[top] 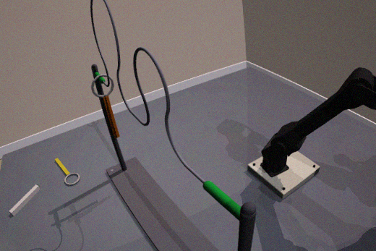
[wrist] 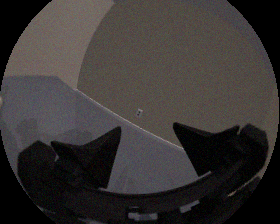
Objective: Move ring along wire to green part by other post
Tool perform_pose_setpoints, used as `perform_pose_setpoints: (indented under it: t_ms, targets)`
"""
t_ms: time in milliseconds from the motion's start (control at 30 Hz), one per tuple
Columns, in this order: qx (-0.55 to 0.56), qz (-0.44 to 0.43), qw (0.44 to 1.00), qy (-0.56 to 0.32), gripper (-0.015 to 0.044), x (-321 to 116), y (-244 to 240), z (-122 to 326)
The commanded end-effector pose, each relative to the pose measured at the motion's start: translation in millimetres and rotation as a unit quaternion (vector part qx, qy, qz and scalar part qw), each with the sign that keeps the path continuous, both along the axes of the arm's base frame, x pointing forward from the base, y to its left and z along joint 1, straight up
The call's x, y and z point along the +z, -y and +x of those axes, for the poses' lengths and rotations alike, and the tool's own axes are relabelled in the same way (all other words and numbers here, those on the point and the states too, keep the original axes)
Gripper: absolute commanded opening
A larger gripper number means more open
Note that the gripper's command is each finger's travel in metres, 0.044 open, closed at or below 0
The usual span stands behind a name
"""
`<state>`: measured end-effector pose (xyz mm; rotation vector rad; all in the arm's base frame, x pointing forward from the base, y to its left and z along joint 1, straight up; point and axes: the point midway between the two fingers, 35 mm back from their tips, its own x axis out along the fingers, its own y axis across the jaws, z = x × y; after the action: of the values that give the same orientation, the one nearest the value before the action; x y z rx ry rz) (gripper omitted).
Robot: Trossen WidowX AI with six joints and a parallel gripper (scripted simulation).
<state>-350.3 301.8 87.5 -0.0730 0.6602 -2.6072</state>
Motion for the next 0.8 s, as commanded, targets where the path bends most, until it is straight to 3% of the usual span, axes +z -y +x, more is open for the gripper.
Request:
perform_pose_setpoints:
  t_ms: [0, 267, 767]
  targets:
    - [-0.001, 0.000, 1.000, 0.000, 0.0374, 0.2, -0.7, 0.6]
    - [-0.104, 0.005, 0.994, 0.017, 0.0164, 11.2, -50.1, 50.3]
    - [-0.346, 0.012, 0.933, 0.094, 0.0160, 29.6, -123.6, 165.8]
